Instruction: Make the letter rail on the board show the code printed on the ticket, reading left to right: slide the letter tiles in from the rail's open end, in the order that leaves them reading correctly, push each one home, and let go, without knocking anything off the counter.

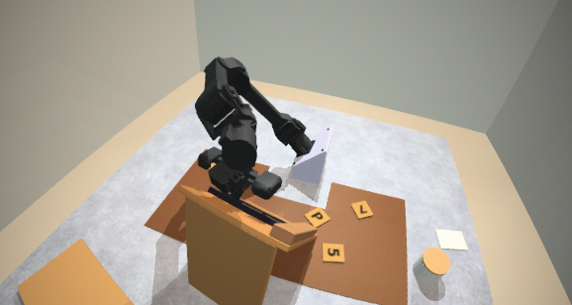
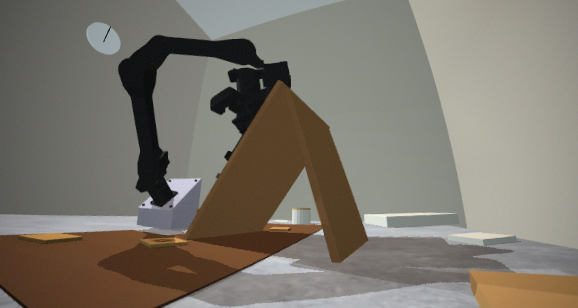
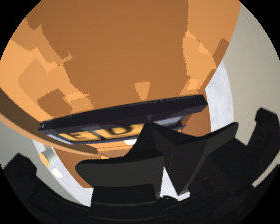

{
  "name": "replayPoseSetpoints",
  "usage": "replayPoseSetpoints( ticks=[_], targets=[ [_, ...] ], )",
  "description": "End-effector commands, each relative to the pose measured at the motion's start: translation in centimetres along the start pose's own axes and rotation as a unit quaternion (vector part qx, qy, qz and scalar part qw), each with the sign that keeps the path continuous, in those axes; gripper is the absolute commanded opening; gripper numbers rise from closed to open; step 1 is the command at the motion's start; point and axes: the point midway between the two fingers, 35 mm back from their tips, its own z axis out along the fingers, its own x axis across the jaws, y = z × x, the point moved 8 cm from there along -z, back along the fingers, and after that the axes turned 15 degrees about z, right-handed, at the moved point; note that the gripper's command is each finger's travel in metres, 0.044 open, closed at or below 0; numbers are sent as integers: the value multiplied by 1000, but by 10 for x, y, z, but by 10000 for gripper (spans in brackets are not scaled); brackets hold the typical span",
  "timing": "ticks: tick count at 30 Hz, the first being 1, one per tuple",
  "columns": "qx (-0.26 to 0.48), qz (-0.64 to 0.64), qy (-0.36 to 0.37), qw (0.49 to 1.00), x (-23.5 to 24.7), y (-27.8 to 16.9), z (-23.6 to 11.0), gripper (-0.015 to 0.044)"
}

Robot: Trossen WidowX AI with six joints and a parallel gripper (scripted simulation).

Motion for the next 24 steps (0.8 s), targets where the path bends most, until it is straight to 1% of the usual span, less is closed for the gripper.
replayPoseSetpoints(
  ticks=[1,24],
  targets=[
    [-1,1,-1,1000,1,-1,-1,0],
    [-1,1,-1,1000,9,-2,0,0]
  ],
)
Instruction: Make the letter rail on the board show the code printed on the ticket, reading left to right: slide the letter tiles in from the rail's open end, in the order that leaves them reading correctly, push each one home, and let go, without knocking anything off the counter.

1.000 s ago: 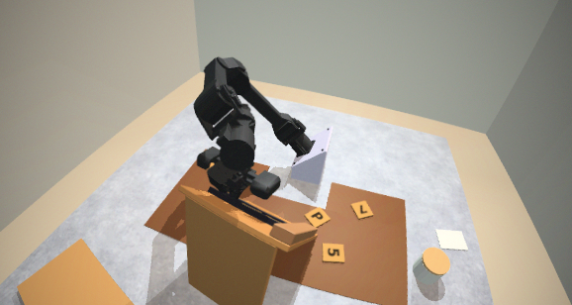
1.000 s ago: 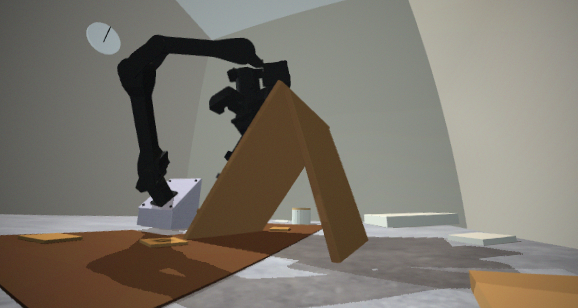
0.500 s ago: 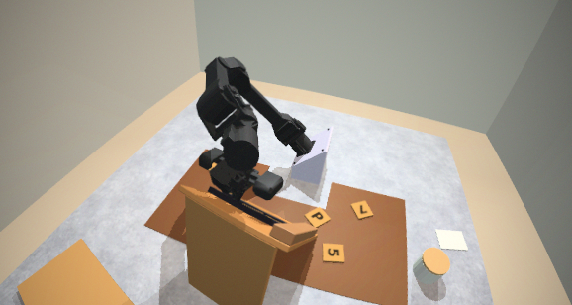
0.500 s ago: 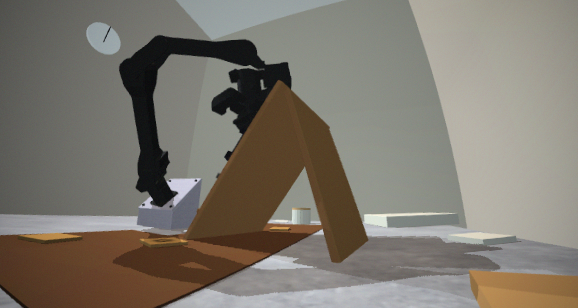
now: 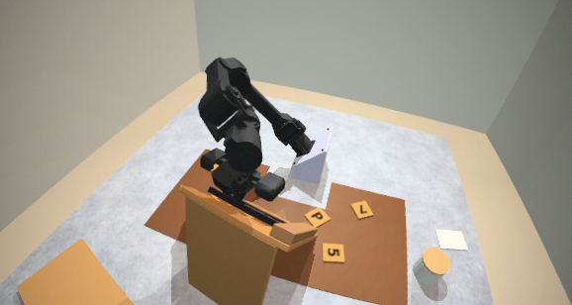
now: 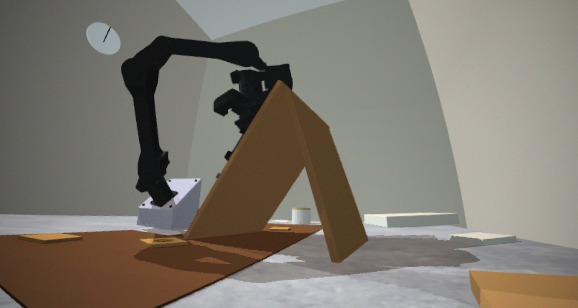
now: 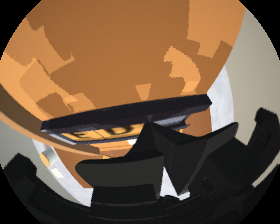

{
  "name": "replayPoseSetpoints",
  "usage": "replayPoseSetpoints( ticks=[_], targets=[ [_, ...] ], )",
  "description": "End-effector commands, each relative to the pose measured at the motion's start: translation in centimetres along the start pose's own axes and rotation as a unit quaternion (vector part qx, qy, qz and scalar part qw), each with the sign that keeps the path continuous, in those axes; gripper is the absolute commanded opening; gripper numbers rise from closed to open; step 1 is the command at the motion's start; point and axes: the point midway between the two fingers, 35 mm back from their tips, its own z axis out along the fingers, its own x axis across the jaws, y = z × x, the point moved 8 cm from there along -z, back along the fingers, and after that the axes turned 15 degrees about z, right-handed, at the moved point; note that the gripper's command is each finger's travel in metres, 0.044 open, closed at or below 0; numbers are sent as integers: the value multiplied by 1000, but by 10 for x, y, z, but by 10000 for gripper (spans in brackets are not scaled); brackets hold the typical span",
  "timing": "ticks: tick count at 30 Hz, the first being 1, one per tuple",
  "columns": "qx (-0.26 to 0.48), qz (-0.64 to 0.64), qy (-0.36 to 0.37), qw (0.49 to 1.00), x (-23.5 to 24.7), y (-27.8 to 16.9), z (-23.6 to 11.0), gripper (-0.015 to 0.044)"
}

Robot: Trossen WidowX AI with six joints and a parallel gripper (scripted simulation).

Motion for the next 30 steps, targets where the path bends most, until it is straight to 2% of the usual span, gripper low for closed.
replayPoseSetpoints(
  ticks=[1,30],
  targets=[
    [0,2,0,1000,2,0,0,0],
    [0,2,0,1000,1,-12,-12,0]
  ],
)
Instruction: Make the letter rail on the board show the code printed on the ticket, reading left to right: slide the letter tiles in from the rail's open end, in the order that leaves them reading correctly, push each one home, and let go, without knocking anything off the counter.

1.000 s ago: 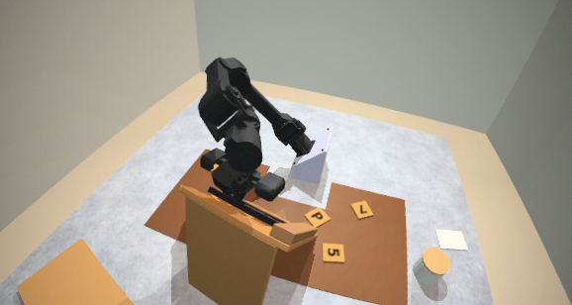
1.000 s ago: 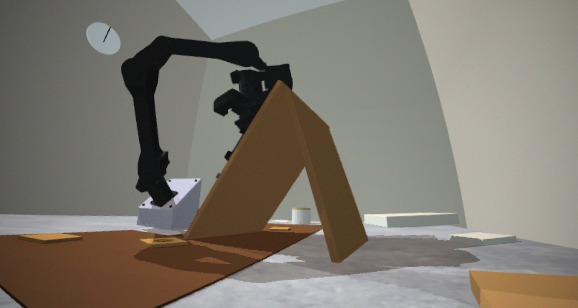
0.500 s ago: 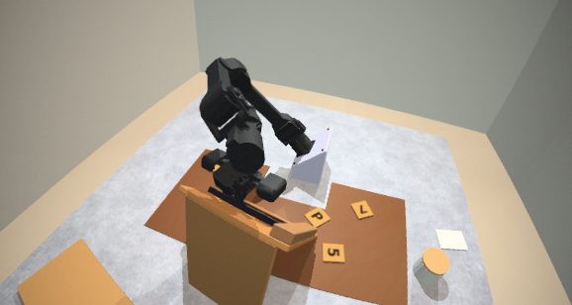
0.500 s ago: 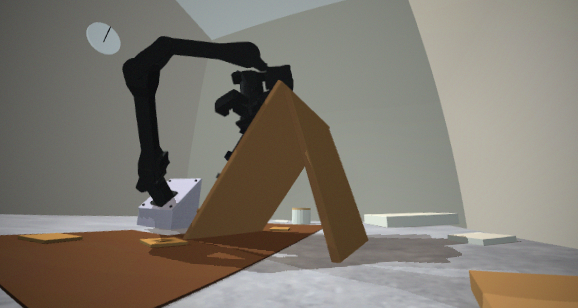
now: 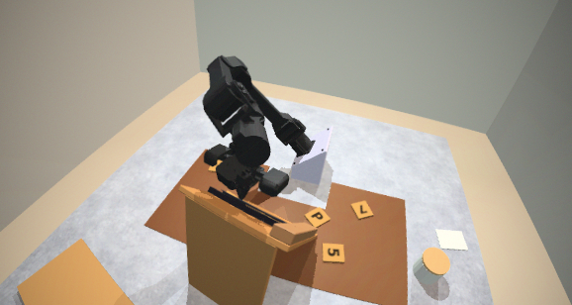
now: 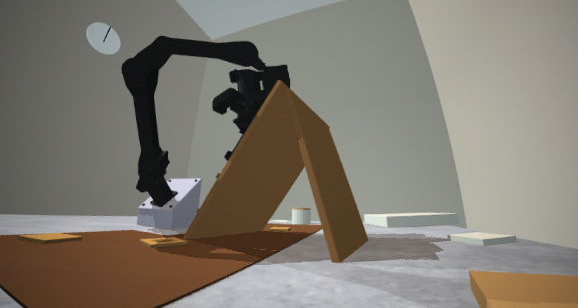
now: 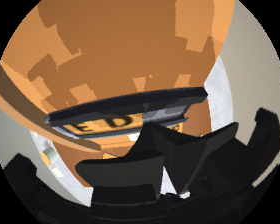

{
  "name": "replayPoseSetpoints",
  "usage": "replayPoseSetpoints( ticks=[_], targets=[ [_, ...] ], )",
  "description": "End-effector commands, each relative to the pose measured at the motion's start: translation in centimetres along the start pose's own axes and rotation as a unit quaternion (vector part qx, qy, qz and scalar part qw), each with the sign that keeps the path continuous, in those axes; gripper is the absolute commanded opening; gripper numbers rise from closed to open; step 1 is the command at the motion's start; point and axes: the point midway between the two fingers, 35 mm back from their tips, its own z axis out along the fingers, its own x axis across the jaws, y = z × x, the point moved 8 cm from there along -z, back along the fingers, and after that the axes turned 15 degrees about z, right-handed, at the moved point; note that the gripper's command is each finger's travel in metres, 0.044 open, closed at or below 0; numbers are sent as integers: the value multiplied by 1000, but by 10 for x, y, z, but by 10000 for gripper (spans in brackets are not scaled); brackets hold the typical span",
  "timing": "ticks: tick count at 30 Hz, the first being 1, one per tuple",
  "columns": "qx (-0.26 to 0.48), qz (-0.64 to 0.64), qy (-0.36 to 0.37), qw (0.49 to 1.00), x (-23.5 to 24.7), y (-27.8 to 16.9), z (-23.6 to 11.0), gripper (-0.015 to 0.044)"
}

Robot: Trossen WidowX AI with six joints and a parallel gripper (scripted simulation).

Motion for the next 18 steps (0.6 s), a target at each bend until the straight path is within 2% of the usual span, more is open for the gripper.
replayPoseSetpoints(
  ticks=[1,14,16,18],
  targets=[
    [2,-1,0,1000,-1,-5,-4,0],
    [3,-1,0,1000,-2,-12,-13,0],
    [-11,-40,7,999,-3,-16,-20,53],
    [-44,-145,24,988,-8,-32,-40,105]
  ],
)
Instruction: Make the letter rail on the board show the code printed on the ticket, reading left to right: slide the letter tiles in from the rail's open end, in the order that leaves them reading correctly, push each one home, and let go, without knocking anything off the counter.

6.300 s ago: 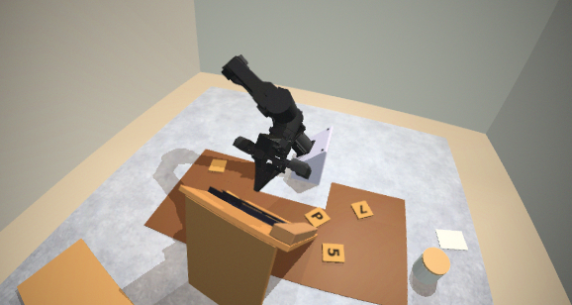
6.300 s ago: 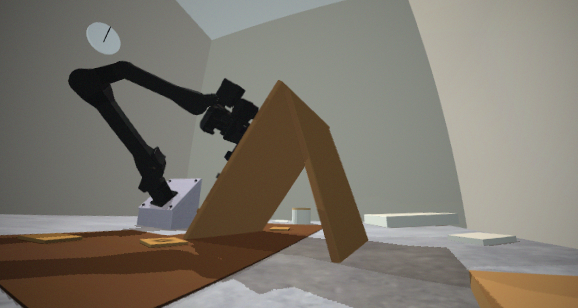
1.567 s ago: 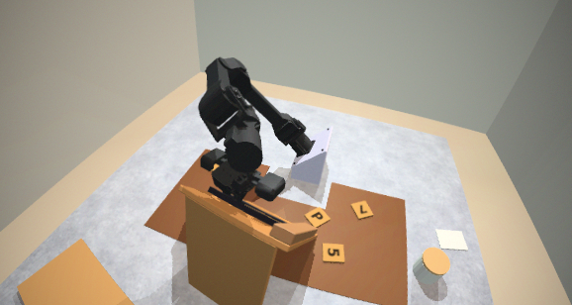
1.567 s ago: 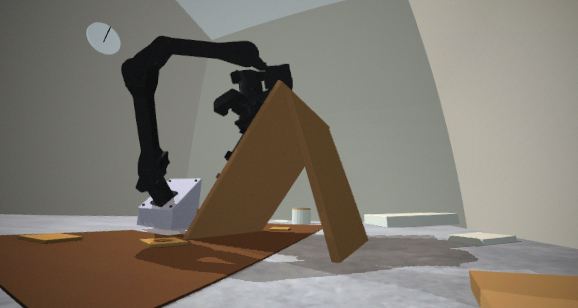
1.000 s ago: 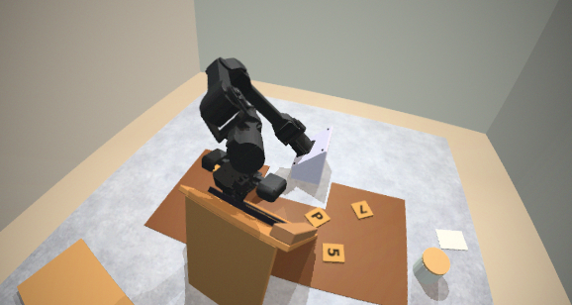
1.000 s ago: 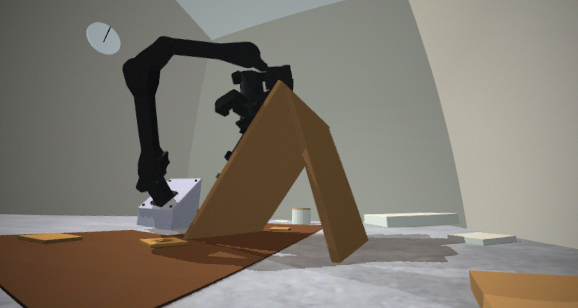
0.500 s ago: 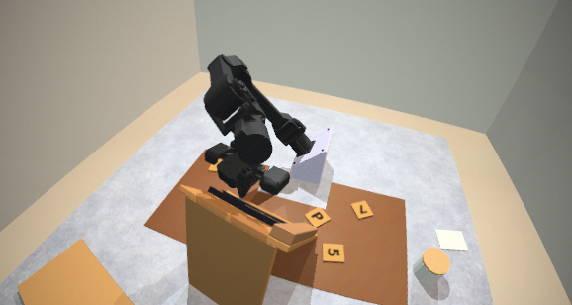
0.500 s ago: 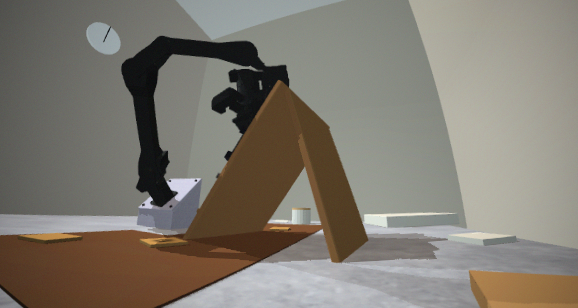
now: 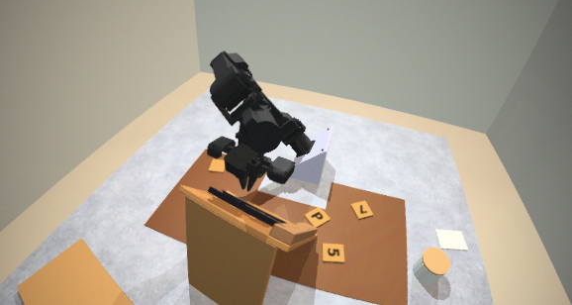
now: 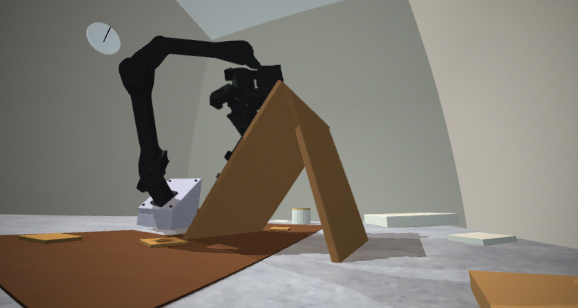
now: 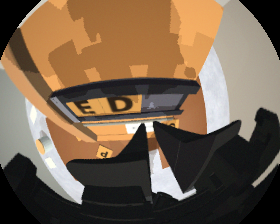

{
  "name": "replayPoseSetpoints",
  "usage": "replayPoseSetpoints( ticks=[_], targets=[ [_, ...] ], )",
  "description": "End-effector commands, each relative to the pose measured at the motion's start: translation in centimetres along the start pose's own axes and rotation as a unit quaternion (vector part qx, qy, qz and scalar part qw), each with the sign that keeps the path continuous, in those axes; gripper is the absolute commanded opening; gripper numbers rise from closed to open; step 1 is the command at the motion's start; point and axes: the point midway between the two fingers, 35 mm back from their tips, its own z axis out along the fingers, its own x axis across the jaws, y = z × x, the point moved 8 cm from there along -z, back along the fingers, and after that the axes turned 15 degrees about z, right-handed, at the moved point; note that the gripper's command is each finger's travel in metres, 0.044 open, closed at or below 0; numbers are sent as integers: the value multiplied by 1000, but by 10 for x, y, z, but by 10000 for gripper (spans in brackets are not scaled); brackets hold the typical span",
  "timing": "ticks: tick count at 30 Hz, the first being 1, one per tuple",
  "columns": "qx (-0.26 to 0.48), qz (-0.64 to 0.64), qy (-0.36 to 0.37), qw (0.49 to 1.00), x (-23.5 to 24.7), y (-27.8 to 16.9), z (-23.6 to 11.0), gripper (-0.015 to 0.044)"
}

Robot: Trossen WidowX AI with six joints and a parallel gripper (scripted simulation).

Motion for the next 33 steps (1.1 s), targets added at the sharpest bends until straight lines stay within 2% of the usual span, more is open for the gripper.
replayPoseSetpoints(
  ticks=[1,5,9,12,13,16,33],
  targets=[
    [-56,-156,23,986,-3,-25,-33,131],
    [-137,-375,31,916,-15,-62,-67,236],
    [-218,-565,12,796,-31,-99,-90,341],
    [-256,-645,-7,720,-40,-117,-98,420],
    [-269,-670,-15,692,-43,-123,-99,440],
    [-300,-729,-40,614,-52,-138,-103,440],
    [-302,-733,-41,608,-53,-139,-103,440]
  ],
)
